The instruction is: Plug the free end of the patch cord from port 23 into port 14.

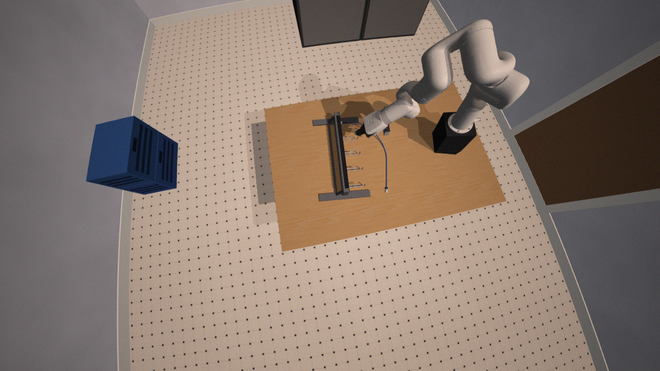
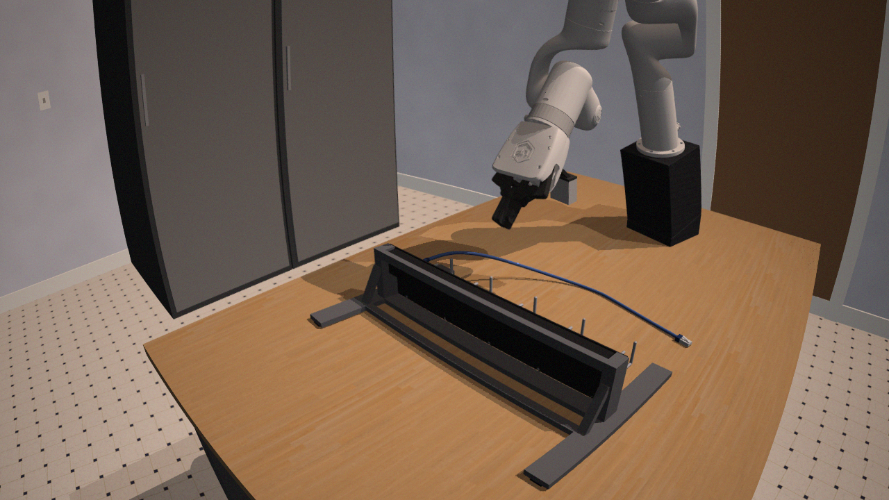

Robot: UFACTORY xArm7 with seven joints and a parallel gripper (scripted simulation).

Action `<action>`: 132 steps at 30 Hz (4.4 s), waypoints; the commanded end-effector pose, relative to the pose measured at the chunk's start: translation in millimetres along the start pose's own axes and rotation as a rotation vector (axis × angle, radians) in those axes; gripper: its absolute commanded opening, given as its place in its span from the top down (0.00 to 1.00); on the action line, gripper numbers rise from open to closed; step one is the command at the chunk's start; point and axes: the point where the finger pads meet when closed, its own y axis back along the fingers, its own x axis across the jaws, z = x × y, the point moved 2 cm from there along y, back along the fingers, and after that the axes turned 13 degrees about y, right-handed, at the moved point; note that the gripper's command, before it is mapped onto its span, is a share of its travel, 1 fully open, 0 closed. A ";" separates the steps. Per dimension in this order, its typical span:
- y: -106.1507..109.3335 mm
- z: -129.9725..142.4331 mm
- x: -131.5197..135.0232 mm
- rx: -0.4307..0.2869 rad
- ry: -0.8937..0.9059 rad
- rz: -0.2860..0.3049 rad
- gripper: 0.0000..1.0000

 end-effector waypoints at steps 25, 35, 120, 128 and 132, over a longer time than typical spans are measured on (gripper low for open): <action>78.1 1.8 -5.7 0.000 0.003 -0.008 1.00; 78.4 -6.8 -43.4 0.000 0.003 -0.008 1.00; -61.2 -19.3 -98.9 0.000 0.003 -0.008 1.00; -61.2 -19.3 -98.9 0.000 0.003 -0.008 1.00; -61.2 -19.3 -98.9 0.000 0.003 -0.008 1.00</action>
